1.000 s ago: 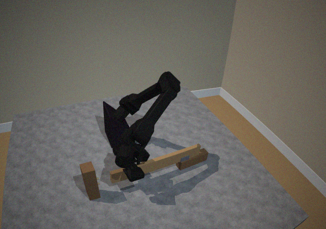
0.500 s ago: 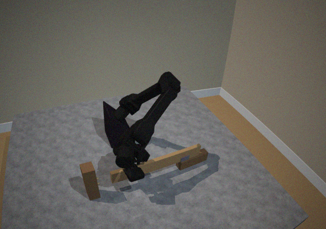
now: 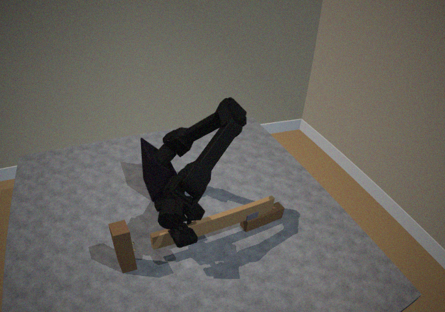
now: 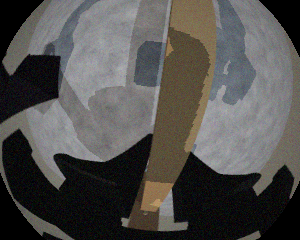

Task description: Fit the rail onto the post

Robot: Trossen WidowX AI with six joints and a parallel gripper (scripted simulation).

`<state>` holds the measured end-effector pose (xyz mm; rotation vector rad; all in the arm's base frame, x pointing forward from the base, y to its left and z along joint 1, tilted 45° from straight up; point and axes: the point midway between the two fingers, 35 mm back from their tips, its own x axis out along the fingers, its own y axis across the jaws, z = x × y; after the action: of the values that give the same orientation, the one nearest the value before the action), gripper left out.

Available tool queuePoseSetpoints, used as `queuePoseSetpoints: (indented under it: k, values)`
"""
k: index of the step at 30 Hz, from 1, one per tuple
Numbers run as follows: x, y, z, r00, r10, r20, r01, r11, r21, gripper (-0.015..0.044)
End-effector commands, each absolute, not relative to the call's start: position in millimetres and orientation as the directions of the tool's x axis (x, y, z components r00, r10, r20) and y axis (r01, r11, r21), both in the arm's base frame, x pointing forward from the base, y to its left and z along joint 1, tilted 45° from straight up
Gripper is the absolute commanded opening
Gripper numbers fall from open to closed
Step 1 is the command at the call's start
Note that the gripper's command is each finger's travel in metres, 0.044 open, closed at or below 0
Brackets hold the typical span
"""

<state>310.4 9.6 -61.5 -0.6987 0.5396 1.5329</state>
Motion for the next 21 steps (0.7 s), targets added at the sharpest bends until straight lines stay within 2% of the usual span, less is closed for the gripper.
queuePoseSetpoints:
  k: [1,21]
  values:
    - [312.2,7.6,-57.7,-0.001,0.706,-0.709,-0.994,-0.081,-0.079,0.0]
    - [312.5,5.7,-58.0,-0.001,0.705,-0.709,-0.994,-0.081,-0.079,0.0]
